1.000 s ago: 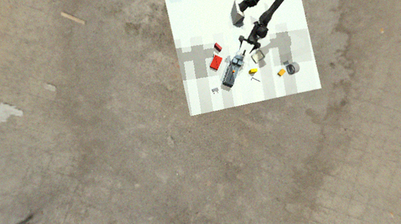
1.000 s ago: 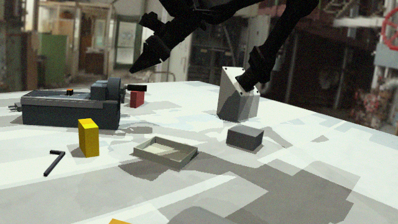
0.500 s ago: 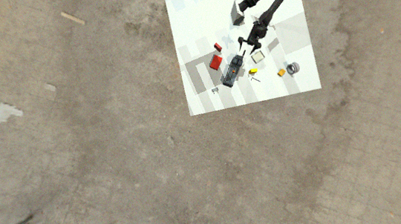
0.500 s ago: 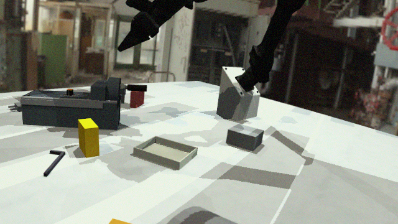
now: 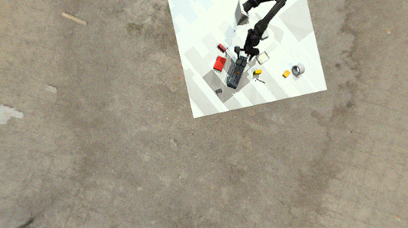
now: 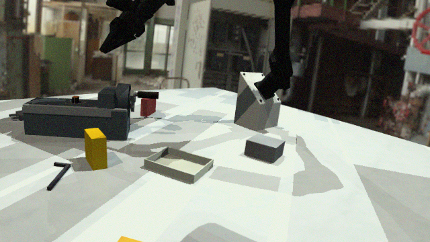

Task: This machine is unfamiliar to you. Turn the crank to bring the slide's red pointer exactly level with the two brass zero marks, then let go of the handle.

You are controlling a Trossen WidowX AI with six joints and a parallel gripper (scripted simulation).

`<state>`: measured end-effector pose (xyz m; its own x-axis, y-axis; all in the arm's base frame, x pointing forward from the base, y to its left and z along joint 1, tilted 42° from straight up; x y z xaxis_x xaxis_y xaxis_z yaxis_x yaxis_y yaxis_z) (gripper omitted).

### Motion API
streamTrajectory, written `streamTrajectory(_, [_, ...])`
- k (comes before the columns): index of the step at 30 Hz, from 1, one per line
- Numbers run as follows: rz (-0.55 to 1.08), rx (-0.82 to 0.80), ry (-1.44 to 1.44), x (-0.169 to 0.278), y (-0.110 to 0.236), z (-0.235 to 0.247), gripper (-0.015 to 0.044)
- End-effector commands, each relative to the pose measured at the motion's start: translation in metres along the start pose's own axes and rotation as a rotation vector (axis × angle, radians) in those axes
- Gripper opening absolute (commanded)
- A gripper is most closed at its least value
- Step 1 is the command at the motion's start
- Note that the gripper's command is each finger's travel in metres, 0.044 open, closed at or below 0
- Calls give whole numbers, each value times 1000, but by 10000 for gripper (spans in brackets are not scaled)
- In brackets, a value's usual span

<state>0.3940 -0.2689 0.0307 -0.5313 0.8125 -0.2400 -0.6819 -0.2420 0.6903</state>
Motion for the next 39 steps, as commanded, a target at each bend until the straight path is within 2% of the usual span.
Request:
streamTrajectory(1, [11, -44, 46, -12, -10, -14, 440])
streamTrajectory(6, [13, -57, 61, -13, -18, -19, 440])
streamTrajectory(14, [14, -61, 62, 18, -56, -24, 440])
streamTrajectory(34, [13, -61, 62, 17, -55, -24, 440])
streamTrajectory(39, [11, -63, 67, -6, -29, -20, 440])
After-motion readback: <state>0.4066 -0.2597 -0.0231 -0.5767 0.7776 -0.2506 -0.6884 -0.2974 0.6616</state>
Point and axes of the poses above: the point midway between the two fingers, 35 mm back from their tips, its own y axis back along the fingers, its own z axis across the jaws, x = y × z, the point moved 4 cm from there along y, back along the fingers, and after that the axes turned 9 degrees about -y, right-handed, at the moved point
